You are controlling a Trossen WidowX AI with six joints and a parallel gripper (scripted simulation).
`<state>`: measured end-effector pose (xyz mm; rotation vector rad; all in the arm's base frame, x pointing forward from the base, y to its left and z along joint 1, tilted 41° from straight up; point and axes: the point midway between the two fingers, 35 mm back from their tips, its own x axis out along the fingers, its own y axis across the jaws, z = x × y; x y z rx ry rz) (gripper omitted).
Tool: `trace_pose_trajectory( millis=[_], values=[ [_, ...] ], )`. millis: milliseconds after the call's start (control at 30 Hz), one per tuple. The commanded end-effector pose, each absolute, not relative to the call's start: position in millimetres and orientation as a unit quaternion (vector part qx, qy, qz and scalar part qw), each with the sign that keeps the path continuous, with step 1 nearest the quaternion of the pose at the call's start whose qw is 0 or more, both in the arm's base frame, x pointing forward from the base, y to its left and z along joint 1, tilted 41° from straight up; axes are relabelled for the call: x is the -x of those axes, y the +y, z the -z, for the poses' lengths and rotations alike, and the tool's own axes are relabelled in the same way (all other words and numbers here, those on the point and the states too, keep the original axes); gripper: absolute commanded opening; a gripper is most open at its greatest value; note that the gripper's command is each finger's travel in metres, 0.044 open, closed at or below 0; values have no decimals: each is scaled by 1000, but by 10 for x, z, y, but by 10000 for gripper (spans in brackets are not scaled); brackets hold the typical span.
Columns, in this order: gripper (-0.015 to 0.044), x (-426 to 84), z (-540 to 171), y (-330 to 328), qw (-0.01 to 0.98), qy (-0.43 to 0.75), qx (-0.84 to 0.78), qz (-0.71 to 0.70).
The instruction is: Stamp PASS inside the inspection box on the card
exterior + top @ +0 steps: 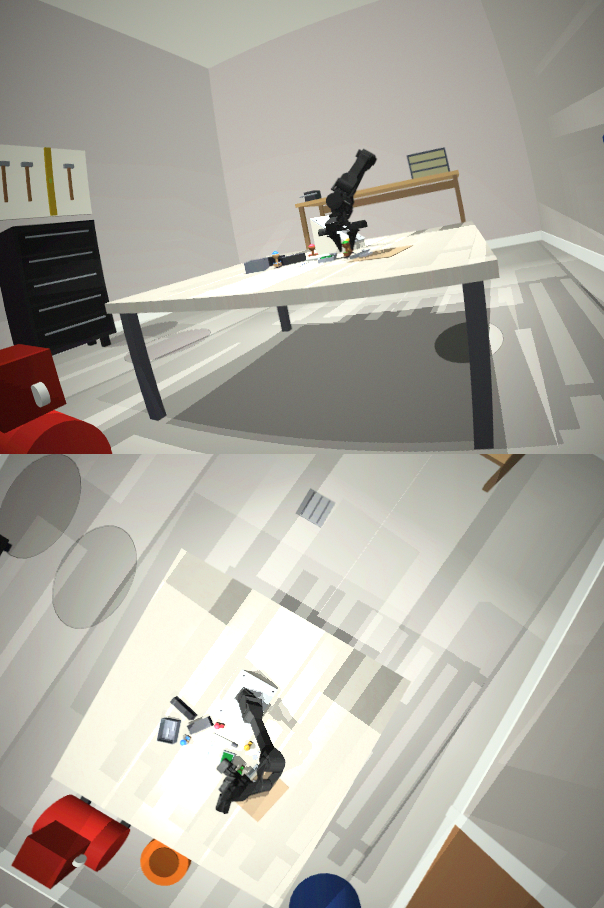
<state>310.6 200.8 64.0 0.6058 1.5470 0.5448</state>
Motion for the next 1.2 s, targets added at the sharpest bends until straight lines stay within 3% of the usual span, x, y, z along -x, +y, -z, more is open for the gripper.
trace_pose_trajectory(
  millis=[0, 267, 1167],
  values=[
    [262, -3132, -715, 1939, 642, 679, -265, -238],
    [262, -3157, -1501, 1244, 642, 681, -263, -235],
    [262, -3156, -1505, 1233, 642, 681, -263, -233]
  ],
)
